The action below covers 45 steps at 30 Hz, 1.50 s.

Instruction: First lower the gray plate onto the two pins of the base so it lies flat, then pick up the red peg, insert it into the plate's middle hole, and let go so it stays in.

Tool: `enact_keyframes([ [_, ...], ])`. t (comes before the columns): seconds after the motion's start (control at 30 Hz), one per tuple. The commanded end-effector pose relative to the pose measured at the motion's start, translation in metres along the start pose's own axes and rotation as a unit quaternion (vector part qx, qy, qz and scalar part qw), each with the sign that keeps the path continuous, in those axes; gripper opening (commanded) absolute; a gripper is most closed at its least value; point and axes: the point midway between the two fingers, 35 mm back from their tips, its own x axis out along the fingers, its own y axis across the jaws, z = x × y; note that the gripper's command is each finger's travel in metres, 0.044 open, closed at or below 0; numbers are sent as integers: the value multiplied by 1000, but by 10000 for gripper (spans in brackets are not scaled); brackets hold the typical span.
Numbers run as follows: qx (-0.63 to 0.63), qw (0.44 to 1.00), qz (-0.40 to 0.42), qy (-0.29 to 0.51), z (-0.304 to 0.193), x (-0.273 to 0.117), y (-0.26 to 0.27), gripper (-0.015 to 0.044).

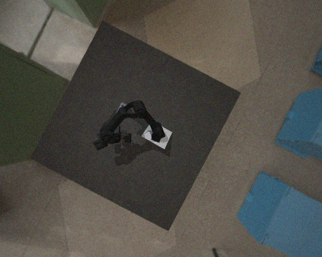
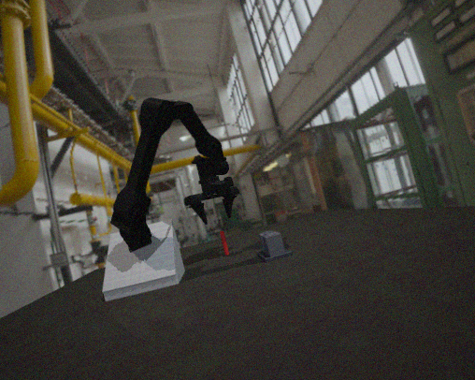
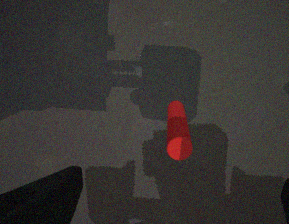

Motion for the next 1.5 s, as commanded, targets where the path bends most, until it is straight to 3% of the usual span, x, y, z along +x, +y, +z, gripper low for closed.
enact_keyframes([
  [0.0, -3, 1000, 1, -4, -1, 8, 0, 440],
  [1.4, -3, 1000, 1, -5, 0, 76, 1, 440],
  [1.47, -3, 1000, 1, -5, 0, 76, 1, 387],
])
